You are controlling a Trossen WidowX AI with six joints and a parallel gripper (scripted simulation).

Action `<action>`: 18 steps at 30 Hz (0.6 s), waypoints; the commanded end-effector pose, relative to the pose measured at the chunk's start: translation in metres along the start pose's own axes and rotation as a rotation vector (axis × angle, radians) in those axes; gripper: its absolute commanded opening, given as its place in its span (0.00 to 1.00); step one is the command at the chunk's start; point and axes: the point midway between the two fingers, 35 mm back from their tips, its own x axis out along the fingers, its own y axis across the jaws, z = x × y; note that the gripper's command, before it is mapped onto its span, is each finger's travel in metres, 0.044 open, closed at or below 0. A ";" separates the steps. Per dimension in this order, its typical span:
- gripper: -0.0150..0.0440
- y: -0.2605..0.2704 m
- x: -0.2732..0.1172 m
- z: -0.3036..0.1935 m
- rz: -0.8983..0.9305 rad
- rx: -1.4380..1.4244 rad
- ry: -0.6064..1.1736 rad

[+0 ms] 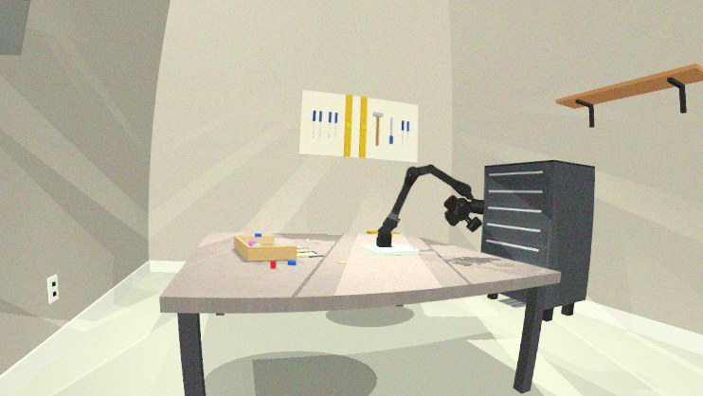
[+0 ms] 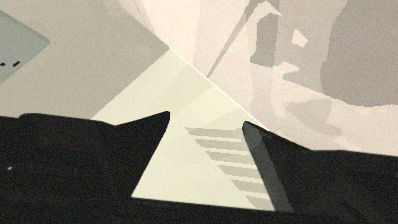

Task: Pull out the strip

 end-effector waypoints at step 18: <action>0.93 0.163 0.157 0.077 0.411 1.251 -0.446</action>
